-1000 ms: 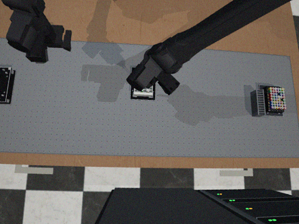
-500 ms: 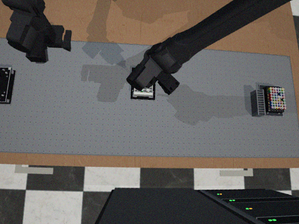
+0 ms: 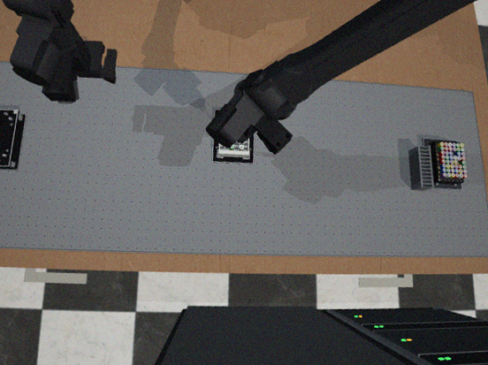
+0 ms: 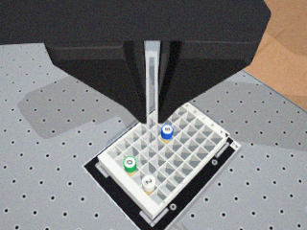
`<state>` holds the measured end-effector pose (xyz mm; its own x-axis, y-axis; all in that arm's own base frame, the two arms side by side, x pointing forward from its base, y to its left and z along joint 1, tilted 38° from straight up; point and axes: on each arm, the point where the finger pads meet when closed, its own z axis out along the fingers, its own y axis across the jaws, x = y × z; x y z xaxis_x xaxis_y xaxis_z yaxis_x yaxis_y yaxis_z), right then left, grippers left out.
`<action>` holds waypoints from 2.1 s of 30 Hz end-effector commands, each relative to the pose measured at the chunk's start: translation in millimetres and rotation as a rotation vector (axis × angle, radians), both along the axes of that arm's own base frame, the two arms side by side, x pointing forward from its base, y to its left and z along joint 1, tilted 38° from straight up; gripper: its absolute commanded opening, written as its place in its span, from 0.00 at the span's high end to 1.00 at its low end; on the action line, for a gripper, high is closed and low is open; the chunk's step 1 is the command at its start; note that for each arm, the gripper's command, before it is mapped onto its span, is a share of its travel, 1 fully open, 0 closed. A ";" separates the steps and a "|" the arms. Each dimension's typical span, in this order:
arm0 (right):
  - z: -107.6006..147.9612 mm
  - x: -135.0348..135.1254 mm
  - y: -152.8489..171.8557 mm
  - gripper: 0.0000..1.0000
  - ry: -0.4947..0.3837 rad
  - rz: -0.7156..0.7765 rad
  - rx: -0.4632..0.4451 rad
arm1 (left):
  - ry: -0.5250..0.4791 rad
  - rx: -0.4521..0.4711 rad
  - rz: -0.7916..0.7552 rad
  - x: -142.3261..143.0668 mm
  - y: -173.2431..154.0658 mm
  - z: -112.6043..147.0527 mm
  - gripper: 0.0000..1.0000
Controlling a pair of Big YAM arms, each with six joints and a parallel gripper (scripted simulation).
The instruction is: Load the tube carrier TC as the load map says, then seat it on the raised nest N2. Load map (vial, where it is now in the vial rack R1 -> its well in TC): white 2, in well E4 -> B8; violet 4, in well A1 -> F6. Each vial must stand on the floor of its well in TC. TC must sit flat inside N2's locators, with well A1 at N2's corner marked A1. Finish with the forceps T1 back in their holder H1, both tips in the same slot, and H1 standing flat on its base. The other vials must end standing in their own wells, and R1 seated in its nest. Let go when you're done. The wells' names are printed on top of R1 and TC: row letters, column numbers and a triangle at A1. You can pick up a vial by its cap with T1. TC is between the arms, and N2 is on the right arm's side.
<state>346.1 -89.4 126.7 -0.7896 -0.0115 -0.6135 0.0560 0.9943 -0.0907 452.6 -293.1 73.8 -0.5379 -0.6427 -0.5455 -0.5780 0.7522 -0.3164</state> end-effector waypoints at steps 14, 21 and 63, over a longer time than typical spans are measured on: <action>9.2 4.5 -1.7 0.00 -0.017 -0.003 -0.004 | -0.021 -0.019 0.003 18.0 -4.9 3.2 0.93; 9.2 4.5 -1.7 0.00 -0.017 -0.003 -0.004 | -0.021 -0.018 0.003 18.7 -4.1 2.5 0.93; 9.2 4.5 -1.7 0.00 -0.017 -0.003 -0.004 | -0.004 -0.003 0.003 16.4 7.0 -12.0 0.93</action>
<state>346.1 -89.4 126.7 -0.7896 -0.0115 -0.6135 0.0560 0.9943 -0.0907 460.1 -293.1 69.4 -0.5406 -0.6396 -0.5464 -0.5696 0.7563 -0.3218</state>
